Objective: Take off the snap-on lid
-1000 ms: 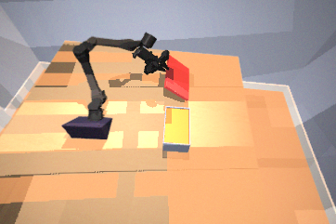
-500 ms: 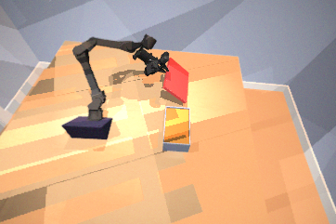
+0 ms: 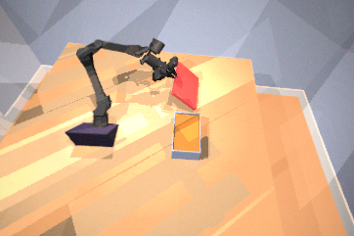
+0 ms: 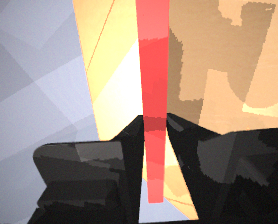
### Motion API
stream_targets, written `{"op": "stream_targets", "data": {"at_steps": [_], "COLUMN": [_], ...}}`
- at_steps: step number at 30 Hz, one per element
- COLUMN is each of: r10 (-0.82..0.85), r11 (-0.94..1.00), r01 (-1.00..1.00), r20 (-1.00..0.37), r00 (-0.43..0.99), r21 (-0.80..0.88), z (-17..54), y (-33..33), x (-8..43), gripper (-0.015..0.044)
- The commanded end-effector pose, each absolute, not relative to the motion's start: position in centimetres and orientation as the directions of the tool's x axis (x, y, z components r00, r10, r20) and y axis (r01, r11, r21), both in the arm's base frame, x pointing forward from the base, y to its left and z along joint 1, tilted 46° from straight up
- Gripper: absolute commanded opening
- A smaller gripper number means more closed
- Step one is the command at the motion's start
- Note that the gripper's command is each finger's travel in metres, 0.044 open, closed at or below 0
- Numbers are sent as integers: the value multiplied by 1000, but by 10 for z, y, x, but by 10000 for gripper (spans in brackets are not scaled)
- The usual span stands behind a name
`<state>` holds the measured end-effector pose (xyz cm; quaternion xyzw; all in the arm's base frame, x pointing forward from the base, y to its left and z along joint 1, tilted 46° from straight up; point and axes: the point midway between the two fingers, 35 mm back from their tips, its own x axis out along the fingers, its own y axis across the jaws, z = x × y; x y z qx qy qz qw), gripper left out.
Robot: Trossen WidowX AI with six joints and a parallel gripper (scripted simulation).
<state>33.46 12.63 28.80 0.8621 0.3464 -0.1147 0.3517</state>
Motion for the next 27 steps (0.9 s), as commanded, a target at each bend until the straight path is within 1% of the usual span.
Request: {"op": "stream_targets", "data": {"at_steps": [1,27], "r10": [507,508], "r11": [-522,-523], "r01": [665,665], "r20": [-433,-432], "r00": [745,746], "r21": [534,534], "z": [289,275], "y": [126,141], "x": [336,335], "gripper": [0,0]}}
